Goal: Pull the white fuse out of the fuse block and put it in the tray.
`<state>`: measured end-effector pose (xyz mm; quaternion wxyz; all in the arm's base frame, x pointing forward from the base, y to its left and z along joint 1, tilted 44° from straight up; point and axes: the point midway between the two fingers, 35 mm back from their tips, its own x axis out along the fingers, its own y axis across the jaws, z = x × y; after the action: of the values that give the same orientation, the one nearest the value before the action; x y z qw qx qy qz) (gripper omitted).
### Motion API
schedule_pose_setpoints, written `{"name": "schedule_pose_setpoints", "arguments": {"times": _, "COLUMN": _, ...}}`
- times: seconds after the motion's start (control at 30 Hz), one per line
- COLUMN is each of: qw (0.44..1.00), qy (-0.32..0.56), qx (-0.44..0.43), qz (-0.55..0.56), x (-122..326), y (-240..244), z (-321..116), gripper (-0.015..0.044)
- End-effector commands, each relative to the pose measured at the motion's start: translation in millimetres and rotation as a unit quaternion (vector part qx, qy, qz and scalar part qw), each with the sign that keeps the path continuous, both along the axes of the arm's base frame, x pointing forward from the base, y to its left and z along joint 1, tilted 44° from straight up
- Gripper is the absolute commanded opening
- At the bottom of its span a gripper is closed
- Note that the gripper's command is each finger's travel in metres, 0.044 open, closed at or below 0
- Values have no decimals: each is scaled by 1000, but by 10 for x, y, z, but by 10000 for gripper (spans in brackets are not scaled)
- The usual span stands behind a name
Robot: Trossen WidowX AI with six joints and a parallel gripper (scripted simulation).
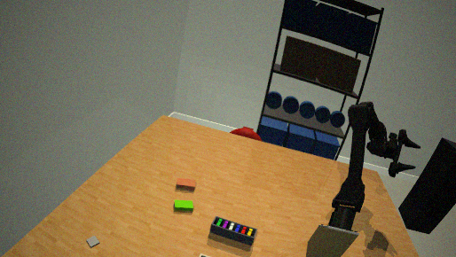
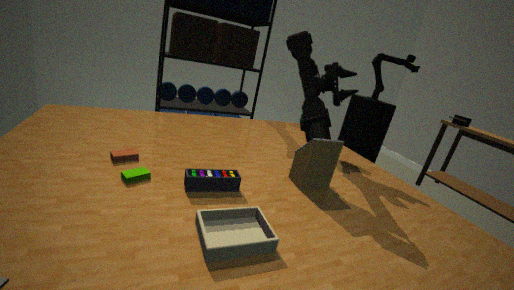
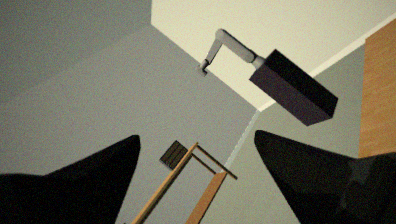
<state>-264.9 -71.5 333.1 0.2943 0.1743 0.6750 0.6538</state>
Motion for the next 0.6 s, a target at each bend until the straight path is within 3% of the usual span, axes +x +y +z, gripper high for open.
{"name": "schedule_pose_setpoints", "arguments": {"times": 0.0, "qw": 1000, "qy": -2, "qx": 2, "qz": 2, "x": 1, "y": -12, "z": -3, "gripper": 374}}
{"name": "schedule_pose_setpoints", "arguments": {"times": 0.2, "qw": 986, "qy": -82, "qx": 81, "qz": 119, "x": 120, "y": -573, "z": -153, "gripper": 216}}
{"name": "schedule_pose_setpoints", "arguments": {"times": 0.37, "qw": 930, "qy": -157, "qx": 196, "qz": 269, "x": 452, "y": -1248, "z": -346, "gripper": 85}}
{"name": "schedule_pose_setpoints", "arguments": {"times": 0.57, "qw": 807, "qy": -200, "qx": 351, "qz": 431, "x": 1087, "y": -1931, "z": -582, "gripper": 70}}
